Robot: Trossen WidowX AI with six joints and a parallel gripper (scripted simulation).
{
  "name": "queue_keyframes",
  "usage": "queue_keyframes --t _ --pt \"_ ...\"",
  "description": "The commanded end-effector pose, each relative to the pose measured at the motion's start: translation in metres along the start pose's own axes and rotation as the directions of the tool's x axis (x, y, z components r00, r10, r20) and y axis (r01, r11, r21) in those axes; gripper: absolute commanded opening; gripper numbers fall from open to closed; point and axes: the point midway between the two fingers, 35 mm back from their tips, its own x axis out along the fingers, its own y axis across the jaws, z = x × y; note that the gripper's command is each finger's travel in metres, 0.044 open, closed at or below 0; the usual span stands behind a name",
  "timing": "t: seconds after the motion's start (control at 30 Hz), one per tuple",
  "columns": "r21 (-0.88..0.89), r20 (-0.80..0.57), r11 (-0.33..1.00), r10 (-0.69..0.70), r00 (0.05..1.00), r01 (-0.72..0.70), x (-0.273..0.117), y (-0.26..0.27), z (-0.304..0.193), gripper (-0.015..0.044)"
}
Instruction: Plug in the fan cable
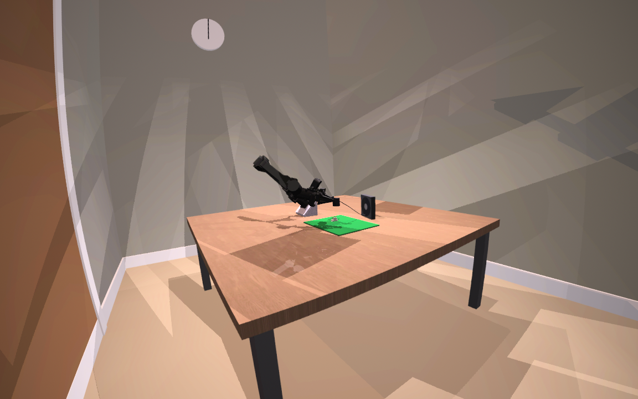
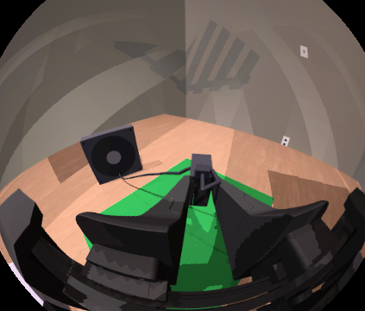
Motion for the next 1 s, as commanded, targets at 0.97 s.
queue_keyframes --t 0.97 --pt "-0.003 0.0 1.0 0.002 1.0 -0.002 -0.003 -0.004 -0.016 0.0"
